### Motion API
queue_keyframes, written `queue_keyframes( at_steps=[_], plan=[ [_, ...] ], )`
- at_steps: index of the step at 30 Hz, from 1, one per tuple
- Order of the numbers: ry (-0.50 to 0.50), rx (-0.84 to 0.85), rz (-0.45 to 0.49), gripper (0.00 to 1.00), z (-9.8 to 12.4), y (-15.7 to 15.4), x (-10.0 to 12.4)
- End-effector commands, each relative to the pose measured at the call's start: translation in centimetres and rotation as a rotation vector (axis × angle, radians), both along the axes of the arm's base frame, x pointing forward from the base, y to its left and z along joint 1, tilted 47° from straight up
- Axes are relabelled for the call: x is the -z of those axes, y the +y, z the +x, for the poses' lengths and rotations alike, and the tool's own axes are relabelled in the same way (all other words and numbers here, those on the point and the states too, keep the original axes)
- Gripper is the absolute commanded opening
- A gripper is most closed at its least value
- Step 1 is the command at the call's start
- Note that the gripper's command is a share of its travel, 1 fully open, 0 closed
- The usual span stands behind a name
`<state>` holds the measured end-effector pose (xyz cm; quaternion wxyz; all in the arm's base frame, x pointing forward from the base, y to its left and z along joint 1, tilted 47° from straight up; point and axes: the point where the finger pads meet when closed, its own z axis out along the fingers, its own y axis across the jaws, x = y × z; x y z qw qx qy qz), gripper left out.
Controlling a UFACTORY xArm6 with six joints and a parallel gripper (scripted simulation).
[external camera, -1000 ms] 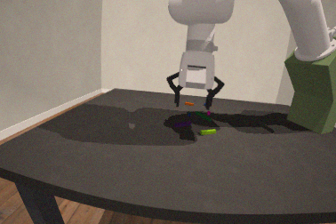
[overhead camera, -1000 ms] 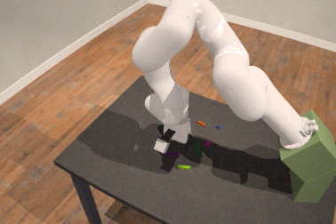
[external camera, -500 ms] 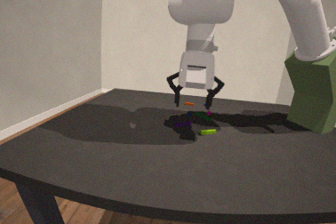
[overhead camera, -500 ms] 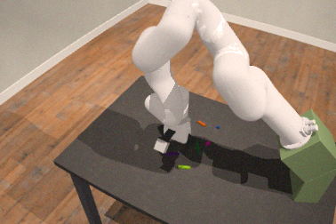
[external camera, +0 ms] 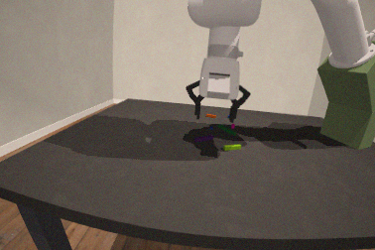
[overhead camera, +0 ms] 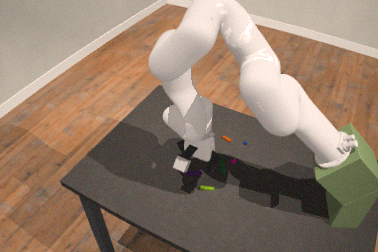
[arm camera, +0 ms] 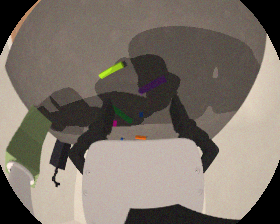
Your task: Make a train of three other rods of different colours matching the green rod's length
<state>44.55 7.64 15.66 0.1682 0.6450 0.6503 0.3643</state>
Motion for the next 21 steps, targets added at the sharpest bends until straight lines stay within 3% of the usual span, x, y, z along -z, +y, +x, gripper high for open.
queue_keyframes(
  at_steps=[1, 9, 17, 19, 21],
  plan=[
    [-0.001, 0.0, 0.0, 1.0, 0.0, 0.0, -0.1],
    [0.009, 0.032, 0.032, 1.0, 0.1, -0.3, 0.0],
    [0.07, 0.212, 0.211, 1.0, 0.4, -2.0, 0.2],
    [0.07, 0.212, 0.211, 1.0, 0.4, -2.0, 0.2],
    [0.097, 0.289, 0.288, 1.0, 0.6, -2.7, 0.4]
  ],
)
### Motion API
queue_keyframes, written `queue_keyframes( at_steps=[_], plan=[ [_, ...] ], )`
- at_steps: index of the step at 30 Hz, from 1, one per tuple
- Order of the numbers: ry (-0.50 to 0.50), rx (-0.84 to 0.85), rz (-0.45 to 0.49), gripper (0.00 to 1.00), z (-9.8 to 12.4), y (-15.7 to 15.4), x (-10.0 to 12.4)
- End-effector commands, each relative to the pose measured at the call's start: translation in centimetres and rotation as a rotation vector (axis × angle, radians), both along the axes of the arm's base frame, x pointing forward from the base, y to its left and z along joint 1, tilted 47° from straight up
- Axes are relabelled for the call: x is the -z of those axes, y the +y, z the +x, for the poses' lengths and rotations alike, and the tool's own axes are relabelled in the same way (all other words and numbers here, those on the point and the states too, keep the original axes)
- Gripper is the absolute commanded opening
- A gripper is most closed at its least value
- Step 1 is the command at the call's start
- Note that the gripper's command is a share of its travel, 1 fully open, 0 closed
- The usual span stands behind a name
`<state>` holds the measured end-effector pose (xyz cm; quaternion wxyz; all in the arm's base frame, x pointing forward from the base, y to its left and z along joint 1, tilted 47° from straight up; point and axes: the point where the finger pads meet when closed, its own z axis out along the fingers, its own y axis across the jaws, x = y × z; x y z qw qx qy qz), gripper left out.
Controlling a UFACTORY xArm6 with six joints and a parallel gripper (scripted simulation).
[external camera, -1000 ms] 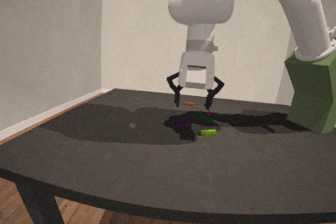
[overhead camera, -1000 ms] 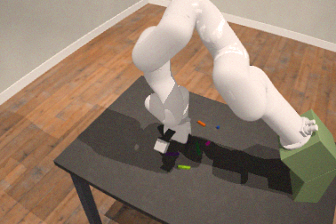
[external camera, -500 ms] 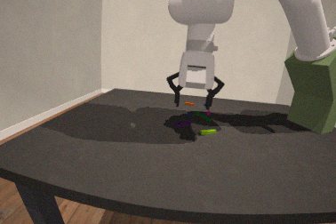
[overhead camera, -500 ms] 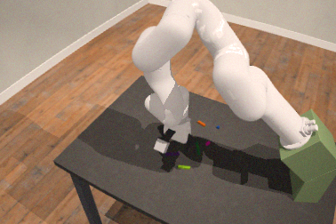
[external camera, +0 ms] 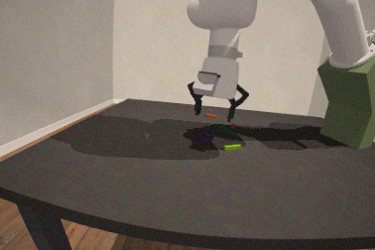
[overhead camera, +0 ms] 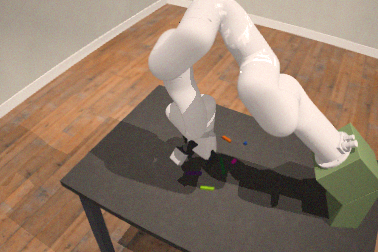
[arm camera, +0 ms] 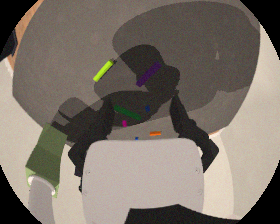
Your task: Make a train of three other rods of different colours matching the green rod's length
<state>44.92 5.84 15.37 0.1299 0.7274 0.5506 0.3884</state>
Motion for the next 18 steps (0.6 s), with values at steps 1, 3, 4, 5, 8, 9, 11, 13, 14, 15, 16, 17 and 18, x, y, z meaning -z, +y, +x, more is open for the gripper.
queue_keyframes(
  at_steps=[1, 3, 4, 5, 8, 9, 11, 13, 14, 15, 16, 17, 18],
  plan=[
    [0.053, 0.1, 0.123, 1.0, 0.2, -1.0, 0.1],
    [0.065, 0.135, 0.16, 1.0, 0.2, -1.3, 0.2],
    [0.072, 0.155, 0.181, 1.0, 0.3, -1.5, 0.2],
    [0.079, 0.175, 0.202, 1.0, 0.3, -1.7, 0.2],
    [0.099, 0.233, 0.262, 1.0, 0.3, -2.2, 0.4],
    [0.106, 0.252, 0.282, 1.0, 0.3, -2.4, 0.4],
    [0.12, 0.29, 0.322, 1.0, 0.3, -2.8, 0.5],
    [0.133, 0.328, 0.361, 1.0, 0.3, -3.1, 0.5],
    [0.133, 0.328, 0.361, 1.0, 0.3, -3.1, 0.5],
    [0.133, 0.328, 0.361, 1.0, 0.3, -3.1, 0.5],
    [0.152, 0.38, 0.417, 1.0, 0.4, -3.6, 0.6],
    [0.159, 0.397, 0.434, 1.0, 0.3, -3.7, 0.7],
    [0.163, 0.41, 0.448, 1.0, 0.3, -3.8, 0.7]
  ],
)
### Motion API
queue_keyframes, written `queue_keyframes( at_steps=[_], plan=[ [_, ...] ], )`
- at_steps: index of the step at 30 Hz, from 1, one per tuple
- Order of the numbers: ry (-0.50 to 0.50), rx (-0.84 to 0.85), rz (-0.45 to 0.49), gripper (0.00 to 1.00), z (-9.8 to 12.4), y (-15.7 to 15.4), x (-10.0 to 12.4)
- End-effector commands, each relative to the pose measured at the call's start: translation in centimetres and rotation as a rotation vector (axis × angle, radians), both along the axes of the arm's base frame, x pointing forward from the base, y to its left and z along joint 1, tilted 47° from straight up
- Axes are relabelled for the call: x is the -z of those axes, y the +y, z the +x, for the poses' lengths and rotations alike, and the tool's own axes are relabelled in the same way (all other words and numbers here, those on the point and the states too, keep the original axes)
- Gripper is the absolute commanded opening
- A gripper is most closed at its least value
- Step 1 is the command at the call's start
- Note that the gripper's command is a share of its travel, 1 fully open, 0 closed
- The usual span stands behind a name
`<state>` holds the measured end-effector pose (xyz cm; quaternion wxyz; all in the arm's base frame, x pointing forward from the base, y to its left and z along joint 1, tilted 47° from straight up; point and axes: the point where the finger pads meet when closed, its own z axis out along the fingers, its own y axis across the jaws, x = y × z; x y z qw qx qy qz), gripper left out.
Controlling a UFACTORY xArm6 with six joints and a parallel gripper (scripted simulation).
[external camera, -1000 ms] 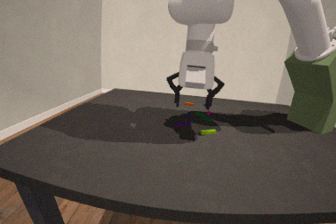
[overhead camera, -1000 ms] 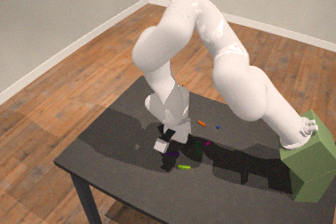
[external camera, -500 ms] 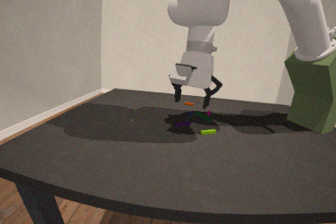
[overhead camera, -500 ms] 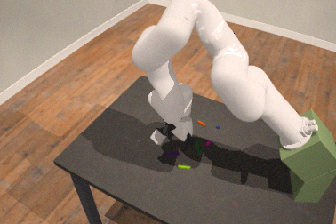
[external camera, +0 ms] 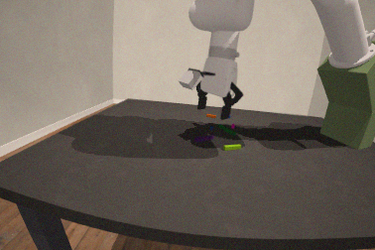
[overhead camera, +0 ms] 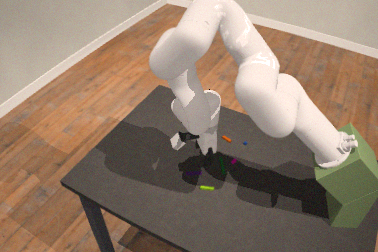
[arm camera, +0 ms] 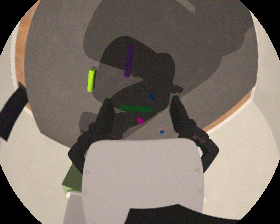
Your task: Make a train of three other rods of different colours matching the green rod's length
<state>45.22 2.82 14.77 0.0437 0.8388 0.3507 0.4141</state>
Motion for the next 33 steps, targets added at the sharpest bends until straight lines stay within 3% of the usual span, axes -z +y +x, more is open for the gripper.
queue_keyframes(
  at_steps=[1, 12, 14, 16, 26, 33],
  plan=[
    [0.067, 0.077, 0.132, 1.0, 0.0, -0.9, 0.1],
    [0.14, 0.274, 0.344, 1.0, -0.1, -2.6, 0.6],
    [0.14, 0.274, 0.344, 1.0, -0.1, -2.6, 0.6],
    [0.165, 0.341, 0.416, 1.0, -0.2, -3.2, 0.8],
    [0.23, 0.511, 0.599, 1.0, -0.5, -4.6, 1.2],
    [0.245, 0.548, 0.637, 1.0, -0.6, -4.8, 1.3]
  ],
)
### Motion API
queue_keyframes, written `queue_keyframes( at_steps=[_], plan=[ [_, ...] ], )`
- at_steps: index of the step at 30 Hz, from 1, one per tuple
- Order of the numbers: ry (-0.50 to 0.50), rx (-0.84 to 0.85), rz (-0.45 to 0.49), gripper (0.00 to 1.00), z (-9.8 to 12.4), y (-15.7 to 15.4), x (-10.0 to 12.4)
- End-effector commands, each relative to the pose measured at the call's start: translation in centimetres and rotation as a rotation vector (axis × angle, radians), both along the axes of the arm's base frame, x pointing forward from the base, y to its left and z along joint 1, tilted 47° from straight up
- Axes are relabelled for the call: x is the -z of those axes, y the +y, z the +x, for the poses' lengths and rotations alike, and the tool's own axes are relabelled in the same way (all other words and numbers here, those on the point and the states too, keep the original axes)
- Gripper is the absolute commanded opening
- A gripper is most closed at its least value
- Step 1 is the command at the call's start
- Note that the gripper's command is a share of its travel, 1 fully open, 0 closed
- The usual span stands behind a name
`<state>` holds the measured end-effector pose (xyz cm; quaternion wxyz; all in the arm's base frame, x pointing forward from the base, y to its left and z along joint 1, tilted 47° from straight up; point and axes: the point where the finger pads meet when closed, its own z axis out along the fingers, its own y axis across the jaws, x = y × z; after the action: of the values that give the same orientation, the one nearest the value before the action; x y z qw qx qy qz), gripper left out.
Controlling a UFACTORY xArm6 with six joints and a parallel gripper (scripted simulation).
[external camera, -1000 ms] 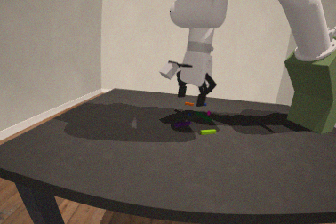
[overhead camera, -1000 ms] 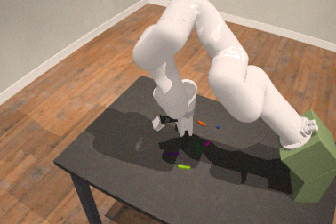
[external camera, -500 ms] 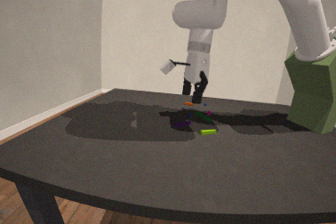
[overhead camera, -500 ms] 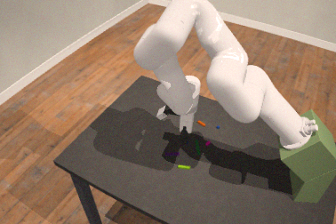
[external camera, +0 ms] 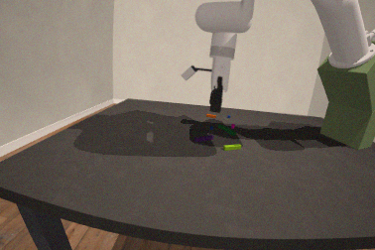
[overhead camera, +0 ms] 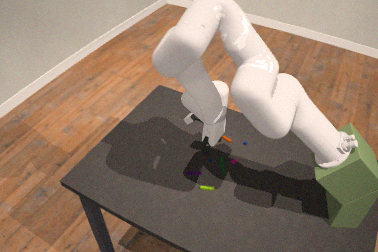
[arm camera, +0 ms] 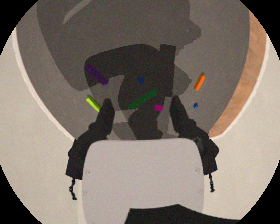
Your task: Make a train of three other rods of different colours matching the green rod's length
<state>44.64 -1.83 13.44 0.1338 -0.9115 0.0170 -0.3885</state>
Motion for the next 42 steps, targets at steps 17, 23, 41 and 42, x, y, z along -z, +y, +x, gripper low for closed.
queue_keyframes(
  at_steps=[17, 23, 41, 42],
  plan=[
    [0.035, 0.002, 0.039, 0.24, 0.01, -0.2, -0.04],
    [0.035, 0.002, 0.039, 0.24, 0.01, -0.2, -0.04],
    [0.035, 0.002, 0.039, 0.24, 0.03, -0.2, -0.03],
    [0.035, 0.002, 0.039, 0.24, 0.04, -0.19, -0.02]
  ],
)
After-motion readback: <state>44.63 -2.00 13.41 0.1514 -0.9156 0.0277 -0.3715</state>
